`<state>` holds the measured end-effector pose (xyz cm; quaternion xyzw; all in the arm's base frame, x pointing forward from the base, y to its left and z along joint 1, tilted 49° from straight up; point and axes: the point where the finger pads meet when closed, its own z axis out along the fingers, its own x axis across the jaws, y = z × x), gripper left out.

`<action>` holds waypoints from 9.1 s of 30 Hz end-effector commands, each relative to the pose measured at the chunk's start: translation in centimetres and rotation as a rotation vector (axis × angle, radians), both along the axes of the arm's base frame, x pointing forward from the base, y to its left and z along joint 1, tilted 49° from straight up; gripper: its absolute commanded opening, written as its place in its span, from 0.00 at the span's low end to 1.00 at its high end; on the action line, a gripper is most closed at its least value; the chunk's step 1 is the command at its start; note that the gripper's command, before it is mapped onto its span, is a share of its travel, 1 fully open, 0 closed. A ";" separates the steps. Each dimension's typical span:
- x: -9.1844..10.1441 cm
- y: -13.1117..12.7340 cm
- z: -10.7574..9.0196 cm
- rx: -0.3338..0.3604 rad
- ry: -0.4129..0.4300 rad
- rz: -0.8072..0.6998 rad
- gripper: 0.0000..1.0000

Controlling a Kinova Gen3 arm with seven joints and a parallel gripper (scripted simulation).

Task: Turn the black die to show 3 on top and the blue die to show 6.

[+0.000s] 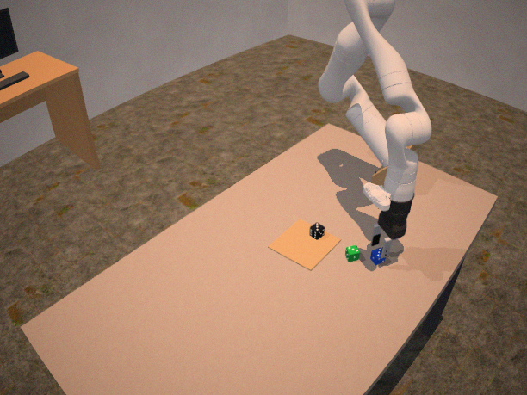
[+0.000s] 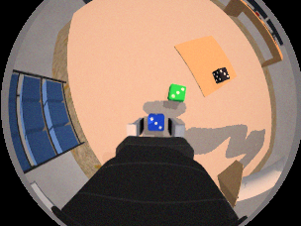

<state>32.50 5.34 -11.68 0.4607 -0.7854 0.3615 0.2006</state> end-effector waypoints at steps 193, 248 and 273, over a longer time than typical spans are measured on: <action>-0.7 3.7 3.2 -0.036 0.533 0.376 0.57; -0.8 3.3 2.9 -0.012 1.974 1.656 0.57; 0.4 3.3 3.7 -0.051 2.221 1.943 0.57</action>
